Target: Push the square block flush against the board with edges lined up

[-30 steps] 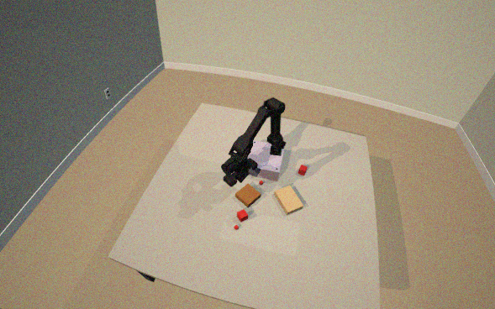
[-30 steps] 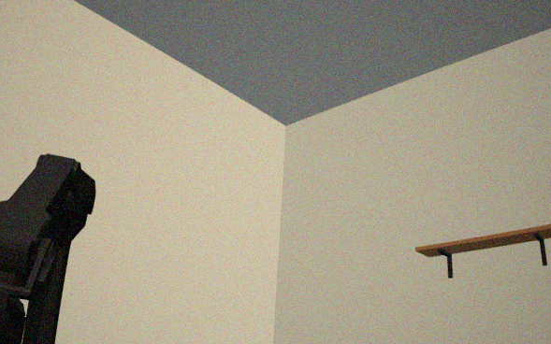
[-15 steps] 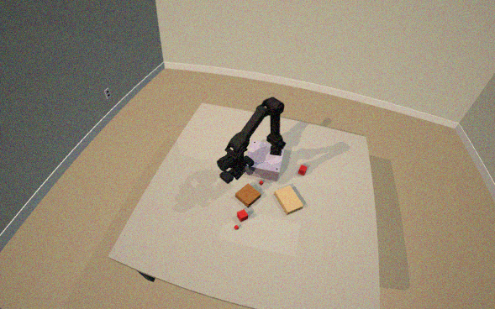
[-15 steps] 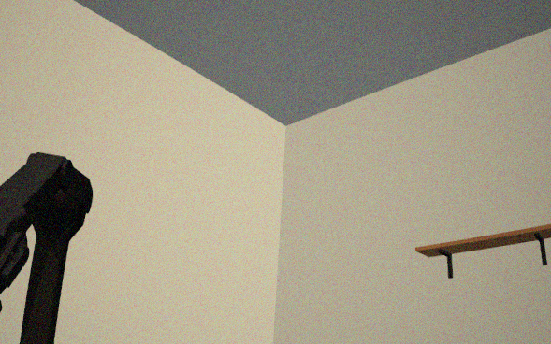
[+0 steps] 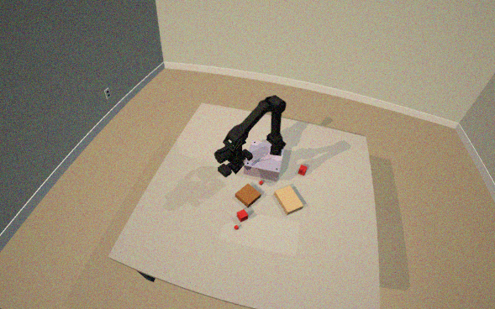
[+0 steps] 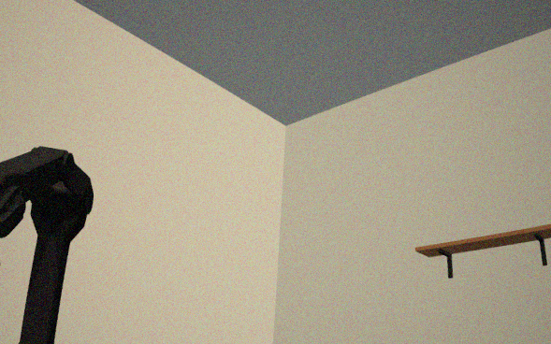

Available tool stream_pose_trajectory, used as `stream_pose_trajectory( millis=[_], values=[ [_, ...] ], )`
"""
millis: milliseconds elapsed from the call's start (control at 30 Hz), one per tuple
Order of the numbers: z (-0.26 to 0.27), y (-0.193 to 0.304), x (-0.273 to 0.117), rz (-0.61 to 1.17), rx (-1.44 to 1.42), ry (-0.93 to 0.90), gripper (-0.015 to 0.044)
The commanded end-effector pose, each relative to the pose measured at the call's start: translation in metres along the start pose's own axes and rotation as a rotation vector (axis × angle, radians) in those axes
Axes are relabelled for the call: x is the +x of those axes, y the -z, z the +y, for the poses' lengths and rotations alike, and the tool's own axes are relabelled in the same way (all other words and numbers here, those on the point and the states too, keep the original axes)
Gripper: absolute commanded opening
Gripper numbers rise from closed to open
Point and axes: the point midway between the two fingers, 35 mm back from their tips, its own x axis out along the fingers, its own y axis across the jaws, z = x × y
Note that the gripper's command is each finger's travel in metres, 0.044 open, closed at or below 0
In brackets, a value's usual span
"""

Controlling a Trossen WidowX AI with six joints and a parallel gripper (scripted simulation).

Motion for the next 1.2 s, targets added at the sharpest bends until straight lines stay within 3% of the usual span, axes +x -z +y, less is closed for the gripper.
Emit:
stream_pose_trajectory(
  millis=[0,1033,1167],
  values=[
    [-0.001,0.000,-0.012,0.003,-0.004,-0.007,0.0000],
    [-0.001,0.000,-0.012,0.003,-0.004,-0.007,0.0000],
    [-0.010,0.007,0.013,0.001,-0.001,-0.006,0.0000]
  ],
)
